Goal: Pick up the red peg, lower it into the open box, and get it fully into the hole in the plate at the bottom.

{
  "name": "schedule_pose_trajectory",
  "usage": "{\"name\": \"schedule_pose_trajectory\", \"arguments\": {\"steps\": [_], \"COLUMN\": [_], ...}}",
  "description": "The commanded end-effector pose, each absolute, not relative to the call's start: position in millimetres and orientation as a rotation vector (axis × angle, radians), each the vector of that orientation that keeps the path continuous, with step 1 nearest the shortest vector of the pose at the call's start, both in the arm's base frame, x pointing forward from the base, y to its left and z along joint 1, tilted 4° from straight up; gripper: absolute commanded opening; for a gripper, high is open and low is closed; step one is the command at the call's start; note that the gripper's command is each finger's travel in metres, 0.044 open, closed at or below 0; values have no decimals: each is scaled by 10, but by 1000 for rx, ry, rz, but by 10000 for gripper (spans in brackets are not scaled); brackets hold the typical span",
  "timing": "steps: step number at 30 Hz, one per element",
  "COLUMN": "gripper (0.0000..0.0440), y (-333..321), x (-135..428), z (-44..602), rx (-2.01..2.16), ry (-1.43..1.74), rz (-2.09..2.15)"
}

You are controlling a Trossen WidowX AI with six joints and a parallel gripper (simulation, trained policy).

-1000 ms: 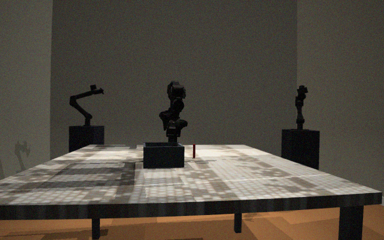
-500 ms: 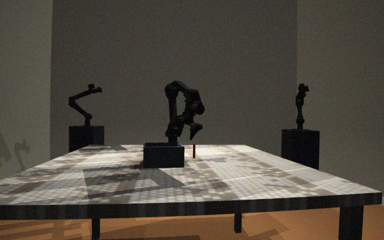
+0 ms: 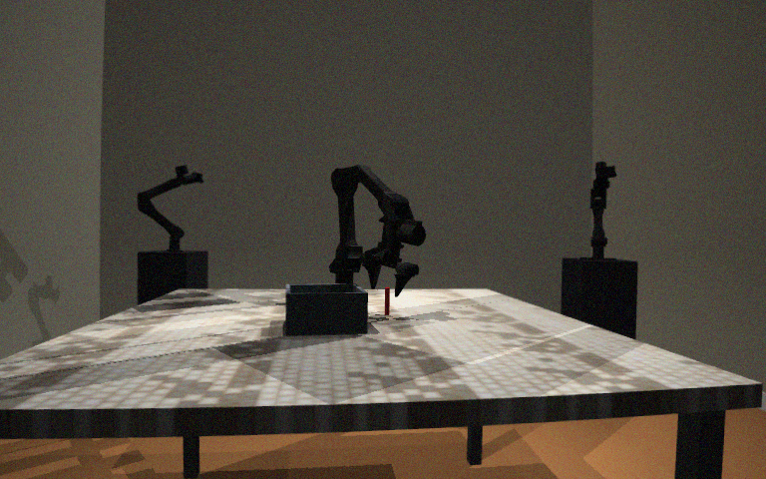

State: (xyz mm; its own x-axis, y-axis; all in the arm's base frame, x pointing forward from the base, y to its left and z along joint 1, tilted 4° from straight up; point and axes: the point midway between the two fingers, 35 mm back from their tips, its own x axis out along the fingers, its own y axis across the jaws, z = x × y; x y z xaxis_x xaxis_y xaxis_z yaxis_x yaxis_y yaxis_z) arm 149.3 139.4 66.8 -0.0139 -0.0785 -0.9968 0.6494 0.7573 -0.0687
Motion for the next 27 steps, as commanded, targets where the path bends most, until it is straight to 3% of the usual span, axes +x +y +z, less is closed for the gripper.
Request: {"name": "schedule_pose_trajectory", "arguments": {"steps": [1, 7, 22, 24, 27], "gripper": [440, 426, 47, 8, 0], "y": [1417, 1445, 1381, 1376, 1382], "x": [1487, 1506, 1430, 1424, 1496], "z": [508, 297, 54, 45, 143], "rx": [482, 469, 400, 388, 379], "ry": [1470, 1460, 1514, 1519, 1487], "rz": [-611, -581, -638, -649, -636]}}
